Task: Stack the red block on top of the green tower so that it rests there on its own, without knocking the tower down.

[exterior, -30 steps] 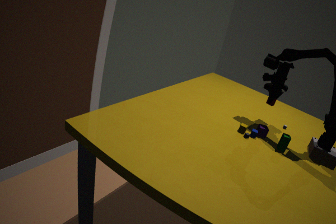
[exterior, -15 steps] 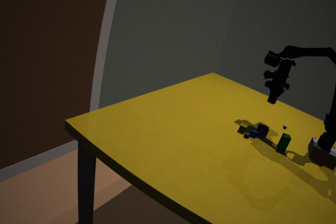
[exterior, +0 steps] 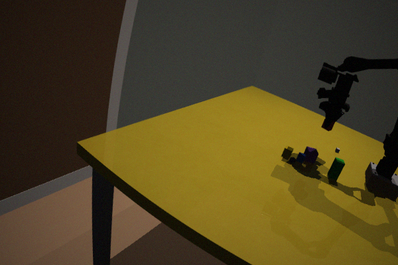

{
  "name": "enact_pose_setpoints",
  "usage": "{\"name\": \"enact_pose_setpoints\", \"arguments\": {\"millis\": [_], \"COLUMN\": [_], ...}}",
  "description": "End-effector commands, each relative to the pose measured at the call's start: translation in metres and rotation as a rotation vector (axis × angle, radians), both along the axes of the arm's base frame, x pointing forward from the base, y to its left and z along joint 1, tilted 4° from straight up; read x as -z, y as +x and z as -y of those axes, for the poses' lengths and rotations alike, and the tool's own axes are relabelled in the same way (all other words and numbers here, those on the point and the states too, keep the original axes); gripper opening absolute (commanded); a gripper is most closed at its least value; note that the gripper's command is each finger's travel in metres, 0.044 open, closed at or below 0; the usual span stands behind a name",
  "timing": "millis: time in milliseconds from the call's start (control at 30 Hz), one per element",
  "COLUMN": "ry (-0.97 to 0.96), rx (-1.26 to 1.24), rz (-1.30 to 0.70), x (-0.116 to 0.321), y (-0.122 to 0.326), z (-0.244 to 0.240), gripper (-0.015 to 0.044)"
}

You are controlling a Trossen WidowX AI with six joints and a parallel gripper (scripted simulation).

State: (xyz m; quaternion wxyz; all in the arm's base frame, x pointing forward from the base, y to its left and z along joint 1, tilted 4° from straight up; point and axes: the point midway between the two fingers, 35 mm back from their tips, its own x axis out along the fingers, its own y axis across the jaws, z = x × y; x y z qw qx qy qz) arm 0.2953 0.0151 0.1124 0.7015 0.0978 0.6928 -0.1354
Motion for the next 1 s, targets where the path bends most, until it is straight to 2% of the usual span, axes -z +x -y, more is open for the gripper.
{"name": "enact_pose_setpoints", "arguments": {"millis": [0,700,967], "ry": [0.006,0.01,0.01], "rx": [0.002,0.002,0.002], "rz": [-0.001,-0.011,-0.011], "x": [0.002,0.012,0.028], "y": [-0.011,-0.089,-0.092], "z": [-0.018,-0.092,-0.093], "gripper": [0.0,0.0,0.0]}}
